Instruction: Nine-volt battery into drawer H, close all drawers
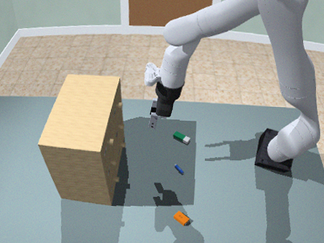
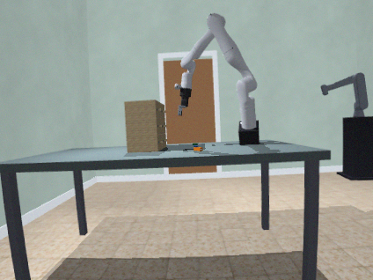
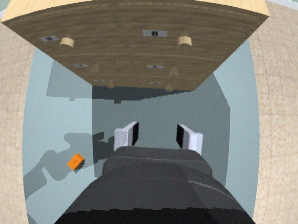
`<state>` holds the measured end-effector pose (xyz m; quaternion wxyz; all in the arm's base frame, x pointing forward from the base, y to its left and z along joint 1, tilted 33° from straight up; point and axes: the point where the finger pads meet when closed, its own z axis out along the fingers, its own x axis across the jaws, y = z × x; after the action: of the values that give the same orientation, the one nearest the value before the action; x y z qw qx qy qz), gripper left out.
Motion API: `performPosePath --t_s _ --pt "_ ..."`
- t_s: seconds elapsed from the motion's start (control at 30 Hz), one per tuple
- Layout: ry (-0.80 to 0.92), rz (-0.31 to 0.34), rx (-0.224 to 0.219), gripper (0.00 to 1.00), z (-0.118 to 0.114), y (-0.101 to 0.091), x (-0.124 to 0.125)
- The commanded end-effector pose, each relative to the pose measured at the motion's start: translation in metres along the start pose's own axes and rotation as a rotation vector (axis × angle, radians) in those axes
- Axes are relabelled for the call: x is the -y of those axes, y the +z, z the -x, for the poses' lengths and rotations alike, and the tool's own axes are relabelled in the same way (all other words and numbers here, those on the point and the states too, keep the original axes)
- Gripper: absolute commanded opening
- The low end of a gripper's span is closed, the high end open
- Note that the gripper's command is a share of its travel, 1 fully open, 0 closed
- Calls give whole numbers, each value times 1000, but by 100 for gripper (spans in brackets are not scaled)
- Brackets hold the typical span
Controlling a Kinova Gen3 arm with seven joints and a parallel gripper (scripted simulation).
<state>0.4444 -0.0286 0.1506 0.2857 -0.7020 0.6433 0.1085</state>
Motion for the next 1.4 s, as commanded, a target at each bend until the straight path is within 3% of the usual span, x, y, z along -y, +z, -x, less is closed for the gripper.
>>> performPosePath --t_s 0.0,0.2,0.7,0.77,1.27,1.37 --pt "11 -28 2 100 -2 1 -3" --pt "11 -84 2 100 -2 6 -1" --pt "11 -320 -1 100 -3 28 10" --pt "11 -320 -1 100 -3 28 10" --pt "9 -558 -5 100 -4 49 20" --pt "8 -574 -6 100 -4 51 21"
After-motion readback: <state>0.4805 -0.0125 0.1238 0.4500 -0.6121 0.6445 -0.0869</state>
